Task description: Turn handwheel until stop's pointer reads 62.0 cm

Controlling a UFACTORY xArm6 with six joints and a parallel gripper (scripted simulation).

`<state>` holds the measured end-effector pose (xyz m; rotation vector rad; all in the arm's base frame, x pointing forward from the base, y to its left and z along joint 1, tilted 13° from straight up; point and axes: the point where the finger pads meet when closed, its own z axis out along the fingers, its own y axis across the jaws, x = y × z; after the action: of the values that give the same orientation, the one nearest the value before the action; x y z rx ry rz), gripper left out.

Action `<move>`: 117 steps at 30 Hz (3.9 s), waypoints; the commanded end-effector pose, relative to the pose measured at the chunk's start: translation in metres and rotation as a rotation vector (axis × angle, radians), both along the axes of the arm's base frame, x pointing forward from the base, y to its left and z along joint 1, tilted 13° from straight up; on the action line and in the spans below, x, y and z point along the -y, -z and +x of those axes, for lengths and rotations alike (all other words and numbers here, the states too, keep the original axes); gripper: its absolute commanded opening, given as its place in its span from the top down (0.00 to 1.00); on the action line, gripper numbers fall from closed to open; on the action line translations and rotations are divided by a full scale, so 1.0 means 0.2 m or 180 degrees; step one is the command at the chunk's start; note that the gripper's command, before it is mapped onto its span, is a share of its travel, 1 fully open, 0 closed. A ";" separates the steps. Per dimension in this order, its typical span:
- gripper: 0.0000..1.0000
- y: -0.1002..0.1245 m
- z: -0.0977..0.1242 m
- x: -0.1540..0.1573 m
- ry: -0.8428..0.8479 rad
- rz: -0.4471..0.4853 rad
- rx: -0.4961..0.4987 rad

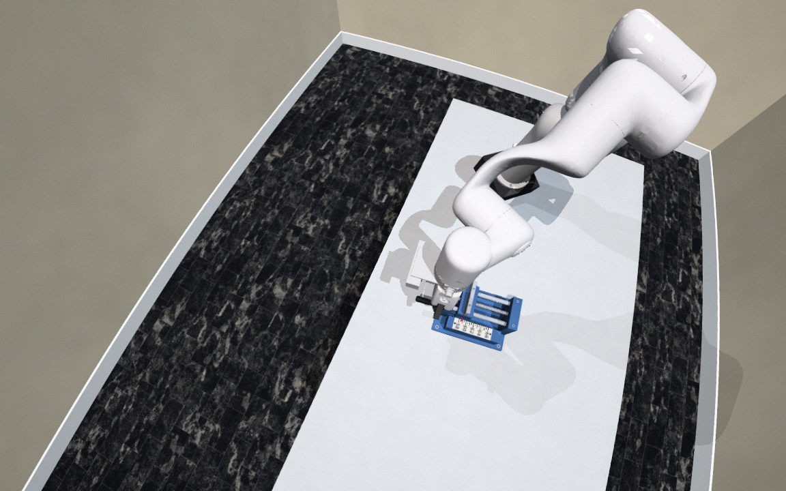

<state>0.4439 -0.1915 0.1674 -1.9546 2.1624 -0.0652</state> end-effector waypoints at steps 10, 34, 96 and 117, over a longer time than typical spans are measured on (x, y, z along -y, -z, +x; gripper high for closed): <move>0.43 0.02 0.00 0.19 -0.0010 0.0013 0.0008; 0.43 0.19 0.04 0.17 -0.0010 0.0013 0.0008; 0.94 0.52 0.11 0.12 -0.0010 0.0013 0.0008; 0.94 0.52 0.11 0.12 -0.0010 0.0013 0.0008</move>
<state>0.4652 -0.2158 0.0624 -1.9552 2.1559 -0.0612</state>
